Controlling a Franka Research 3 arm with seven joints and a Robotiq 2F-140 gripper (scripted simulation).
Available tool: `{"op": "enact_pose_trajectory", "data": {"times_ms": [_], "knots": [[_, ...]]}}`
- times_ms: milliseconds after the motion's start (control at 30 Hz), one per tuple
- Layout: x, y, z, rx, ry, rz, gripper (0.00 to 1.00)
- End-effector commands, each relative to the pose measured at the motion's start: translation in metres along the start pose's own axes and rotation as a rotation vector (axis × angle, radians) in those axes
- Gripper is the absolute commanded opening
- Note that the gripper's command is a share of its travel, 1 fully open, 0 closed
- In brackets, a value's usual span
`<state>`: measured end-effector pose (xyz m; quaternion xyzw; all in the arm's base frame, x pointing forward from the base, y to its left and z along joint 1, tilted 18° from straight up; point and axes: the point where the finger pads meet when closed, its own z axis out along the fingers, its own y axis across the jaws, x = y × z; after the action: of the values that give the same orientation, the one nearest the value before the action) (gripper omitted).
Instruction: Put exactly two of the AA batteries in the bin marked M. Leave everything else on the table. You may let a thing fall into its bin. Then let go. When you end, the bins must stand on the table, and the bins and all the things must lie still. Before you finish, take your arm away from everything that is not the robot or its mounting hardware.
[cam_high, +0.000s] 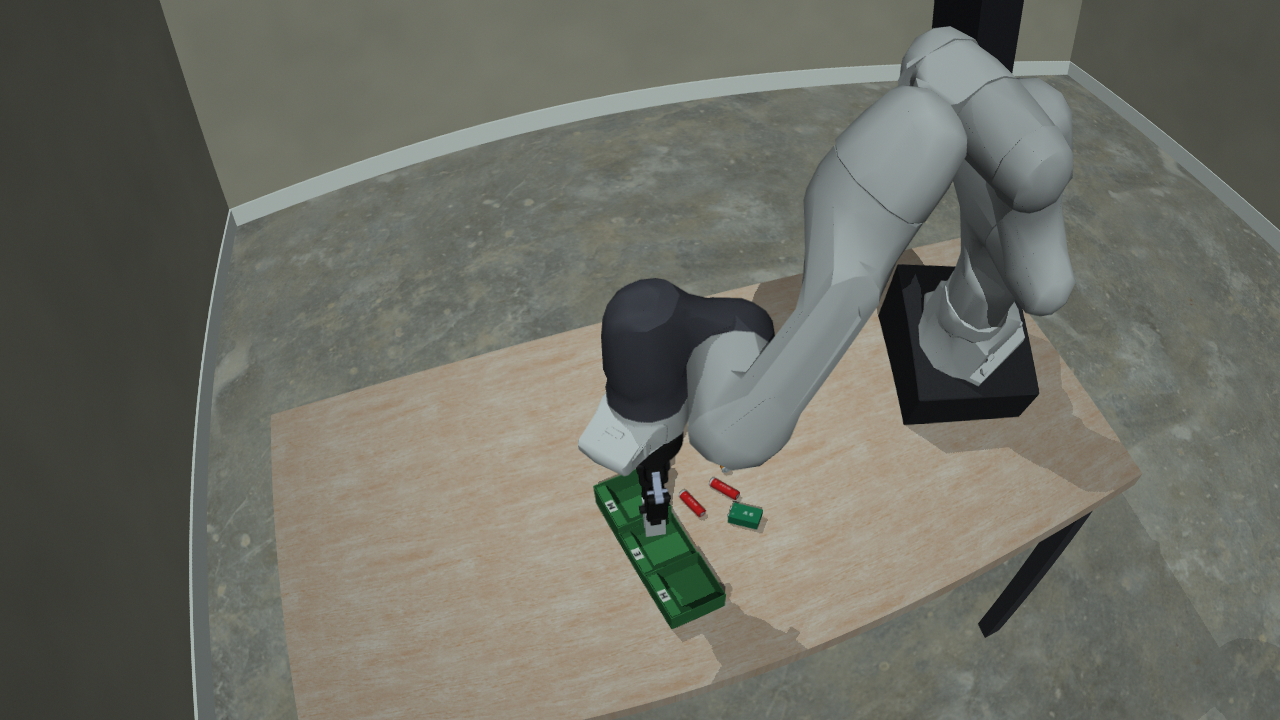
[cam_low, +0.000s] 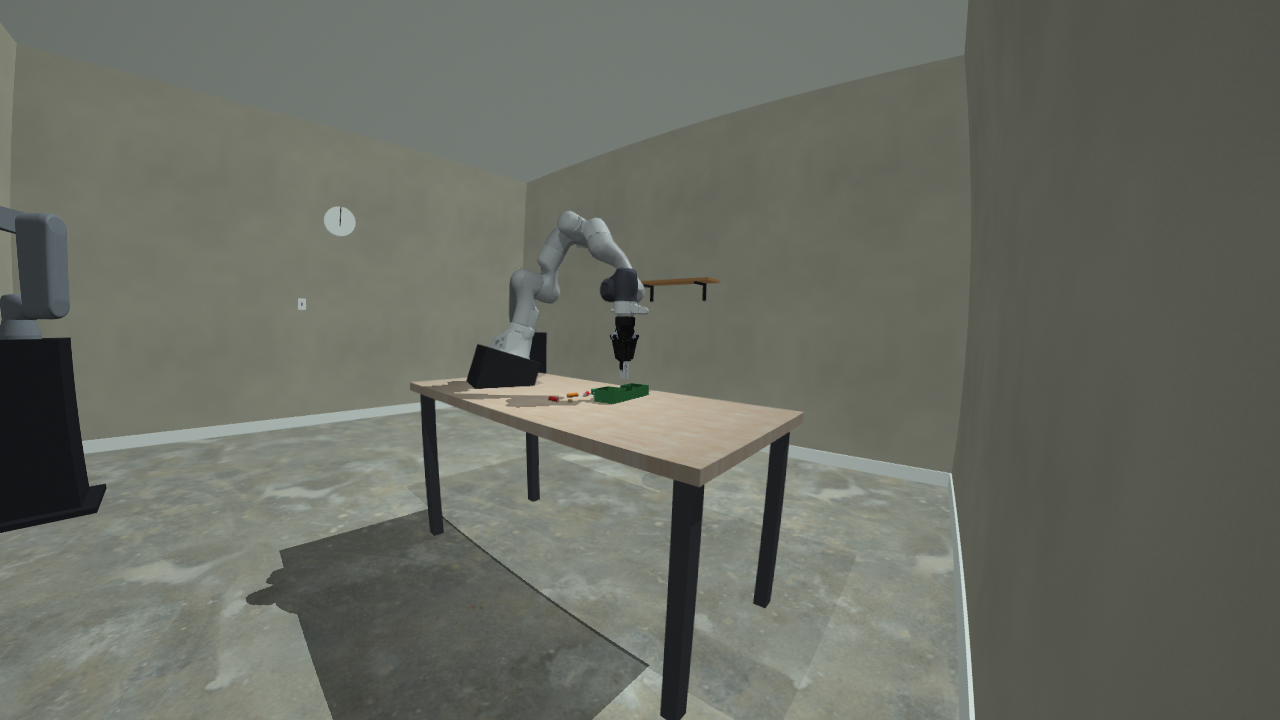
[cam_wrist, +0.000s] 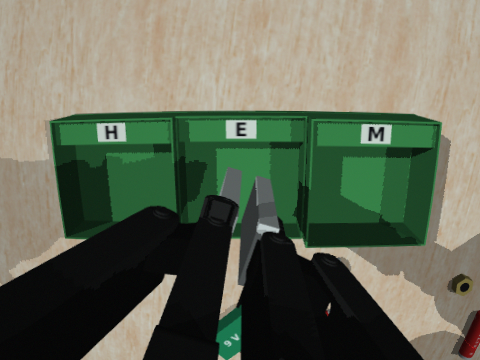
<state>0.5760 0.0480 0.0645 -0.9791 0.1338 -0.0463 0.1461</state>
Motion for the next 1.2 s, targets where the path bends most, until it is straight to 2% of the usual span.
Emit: {"op": "enact_pose_trajectory", "data": {"times_ms": [0,67,367,433,700,800,1167], "knots": [[-0.002,0.001,0.000,-0.002,-0.004,0.004,0.05],[-0.002,0.001,0.000,-0.002,-0.004,0.004,0.05],[-0.016,-0.042,0.000,-0.002,-0.004,0.004,0.05],[-0.016,-0.042,0.000,-0.002,-0.004,0.004,0.05],[-0.028,-0.079,0.000,-0.002,-0.004,0.004,0.05],[-0.028,-0.079,0.000,-0.002,-0.004,0.004,0.05],[-0.028,-0.079,0.024,-0.002,-0.004,0.004,0.05]]}}
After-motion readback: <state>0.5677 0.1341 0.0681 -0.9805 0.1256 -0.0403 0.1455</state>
